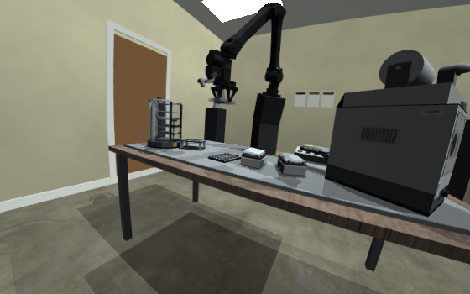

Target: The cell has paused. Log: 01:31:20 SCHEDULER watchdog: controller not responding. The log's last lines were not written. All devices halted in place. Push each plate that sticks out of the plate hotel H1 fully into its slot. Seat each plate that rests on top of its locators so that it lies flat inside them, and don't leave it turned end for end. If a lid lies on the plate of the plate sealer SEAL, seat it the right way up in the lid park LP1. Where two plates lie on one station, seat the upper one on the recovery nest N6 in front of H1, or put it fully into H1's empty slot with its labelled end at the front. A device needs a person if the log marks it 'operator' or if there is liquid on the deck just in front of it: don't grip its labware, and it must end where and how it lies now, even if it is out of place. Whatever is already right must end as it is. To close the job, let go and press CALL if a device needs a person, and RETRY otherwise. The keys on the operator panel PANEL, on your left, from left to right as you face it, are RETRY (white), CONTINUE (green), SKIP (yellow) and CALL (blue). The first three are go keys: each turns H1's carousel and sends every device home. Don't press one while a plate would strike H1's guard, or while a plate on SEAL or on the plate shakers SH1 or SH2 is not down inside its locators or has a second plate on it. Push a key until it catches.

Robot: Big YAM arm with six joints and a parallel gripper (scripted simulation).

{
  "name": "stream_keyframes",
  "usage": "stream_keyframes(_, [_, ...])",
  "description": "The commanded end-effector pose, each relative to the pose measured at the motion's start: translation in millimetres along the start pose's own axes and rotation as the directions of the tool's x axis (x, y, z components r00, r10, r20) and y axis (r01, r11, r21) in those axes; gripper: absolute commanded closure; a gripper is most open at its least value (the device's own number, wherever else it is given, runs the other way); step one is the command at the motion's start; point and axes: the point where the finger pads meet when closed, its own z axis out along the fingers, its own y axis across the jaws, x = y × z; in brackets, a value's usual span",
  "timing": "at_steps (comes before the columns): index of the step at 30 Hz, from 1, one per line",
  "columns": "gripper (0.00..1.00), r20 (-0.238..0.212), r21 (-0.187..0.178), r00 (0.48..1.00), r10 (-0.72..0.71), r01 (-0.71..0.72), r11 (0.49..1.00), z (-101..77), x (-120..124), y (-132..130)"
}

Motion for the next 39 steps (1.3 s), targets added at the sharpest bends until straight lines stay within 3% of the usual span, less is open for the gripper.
stream_keyframes(1, [0.16, 0.022, -0.001, 0.997, 0.072, -0.072, 0.997, -5.2, -21.0, -18.5])
stream_keyframes(8, [0.16, 0.022, -0.004, 0.954, 0.300, -0.300, 0.954, -5.2, -19.2, -42.7])
stream_keyframes(13, [0.16, 0.021, -0.006, 0.927, 0.376, -0.376, 0.927, -5.3, -18.2, -52.9])
stream_keyframes(39, [0.16, 0.023, -0.004, 0.934, 0.355, -0.355, 0.935, -5.6, -11.3, -135.2])
